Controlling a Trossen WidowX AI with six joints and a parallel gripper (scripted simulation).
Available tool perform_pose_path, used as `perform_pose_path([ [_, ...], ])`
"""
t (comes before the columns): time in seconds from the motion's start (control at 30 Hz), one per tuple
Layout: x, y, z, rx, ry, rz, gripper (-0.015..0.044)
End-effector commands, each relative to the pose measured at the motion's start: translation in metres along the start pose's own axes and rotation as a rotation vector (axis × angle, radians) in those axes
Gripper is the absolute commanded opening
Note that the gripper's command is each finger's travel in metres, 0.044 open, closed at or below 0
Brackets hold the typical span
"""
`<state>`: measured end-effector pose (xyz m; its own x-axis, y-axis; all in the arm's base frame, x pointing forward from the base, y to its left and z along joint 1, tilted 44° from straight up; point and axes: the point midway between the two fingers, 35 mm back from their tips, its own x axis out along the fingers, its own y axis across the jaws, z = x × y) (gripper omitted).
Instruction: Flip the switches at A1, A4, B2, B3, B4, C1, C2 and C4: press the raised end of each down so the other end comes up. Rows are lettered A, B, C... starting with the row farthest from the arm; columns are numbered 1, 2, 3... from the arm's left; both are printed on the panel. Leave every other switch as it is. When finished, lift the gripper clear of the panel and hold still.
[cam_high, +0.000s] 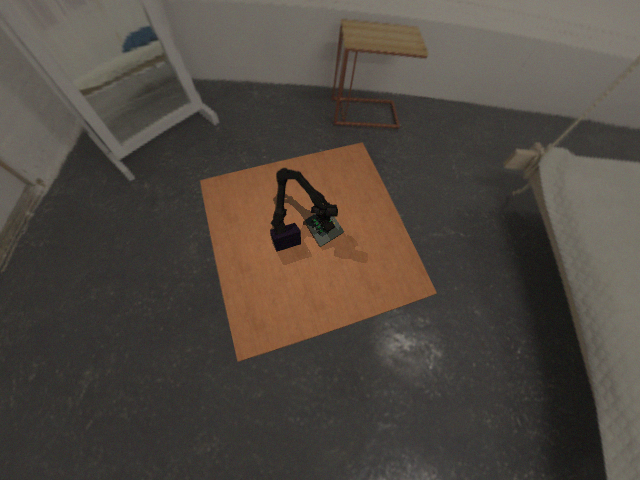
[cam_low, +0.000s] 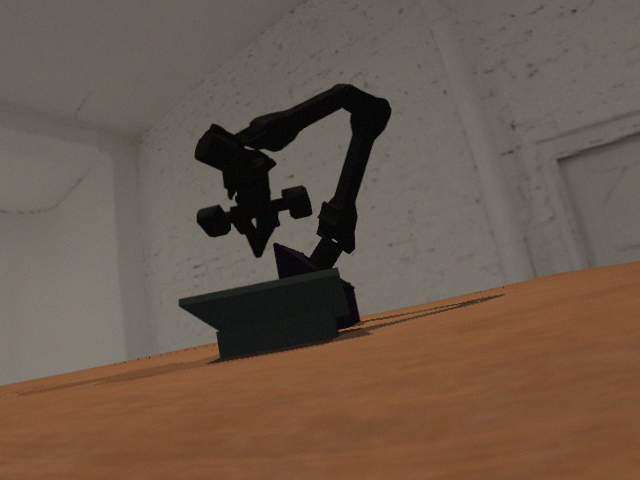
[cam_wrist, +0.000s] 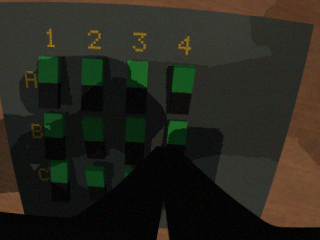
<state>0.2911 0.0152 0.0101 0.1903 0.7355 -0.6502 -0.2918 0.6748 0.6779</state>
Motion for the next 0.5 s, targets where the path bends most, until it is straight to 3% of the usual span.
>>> perform_pose_path([
  [0.0,0.0,0.034,-0.012,-0.004,0.01,0.006,0.0],
  [0.2,0.003,0.047,-0.019,-0.003,0.012,0.008,0.0],
  [0.33,0.034,0.048,-0.018,-0.004,0.034,0.009,0.0],
  [0.47,0.036,0.048,-0.019,-0.004,0.035,0.009,0.0],
])
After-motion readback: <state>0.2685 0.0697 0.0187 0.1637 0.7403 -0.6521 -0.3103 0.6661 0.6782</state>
